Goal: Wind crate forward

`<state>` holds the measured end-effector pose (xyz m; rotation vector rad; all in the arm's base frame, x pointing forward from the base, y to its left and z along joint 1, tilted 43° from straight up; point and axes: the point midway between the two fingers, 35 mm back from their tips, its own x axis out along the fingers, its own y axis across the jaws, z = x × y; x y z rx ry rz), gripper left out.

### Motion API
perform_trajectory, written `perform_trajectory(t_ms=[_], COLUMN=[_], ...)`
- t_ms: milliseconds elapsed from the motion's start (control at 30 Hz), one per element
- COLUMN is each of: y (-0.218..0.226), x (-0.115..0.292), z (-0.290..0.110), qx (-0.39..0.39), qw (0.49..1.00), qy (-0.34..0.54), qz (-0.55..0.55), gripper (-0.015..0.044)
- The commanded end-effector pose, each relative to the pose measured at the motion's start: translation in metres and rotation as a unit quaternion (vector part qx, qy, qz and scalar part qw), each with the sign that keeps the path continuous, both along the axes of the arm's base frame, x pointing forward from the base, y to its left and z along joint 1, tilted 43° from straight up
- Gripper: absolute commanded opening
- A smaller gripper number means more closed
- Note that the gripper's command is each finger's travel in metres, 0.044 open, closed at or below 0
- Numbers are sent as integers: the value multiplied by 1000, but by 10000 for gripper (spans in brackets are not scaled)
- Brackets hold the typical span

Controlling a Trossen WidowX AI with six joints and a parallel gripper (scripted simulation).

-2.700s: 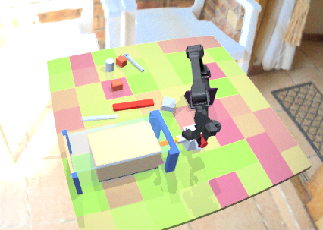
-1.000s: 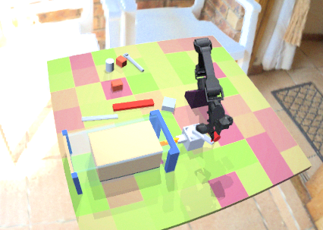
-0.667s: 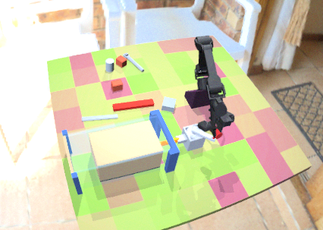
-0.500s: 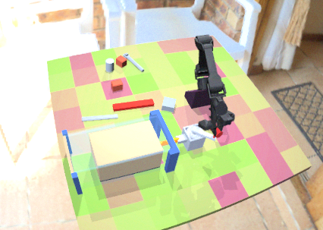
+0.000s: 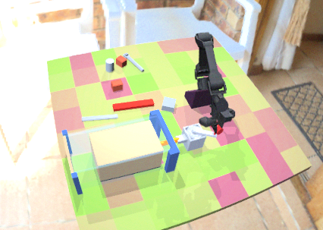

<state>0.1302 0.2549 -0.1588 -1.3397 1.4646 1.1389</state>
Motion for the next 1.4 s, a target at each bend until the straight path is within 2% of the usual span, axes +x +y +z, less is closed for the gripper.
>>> perform_trajectory(t_ms=[0,1200,1367], y=[-14,-53,-70], x=[-10,-20,-15], z=[9,43,57], qx=[-15,-17,-18], qw=[1000,1000,1000], qy=[8,9,9], qz=[-2,-2,-2], gripper=[0,0,0])
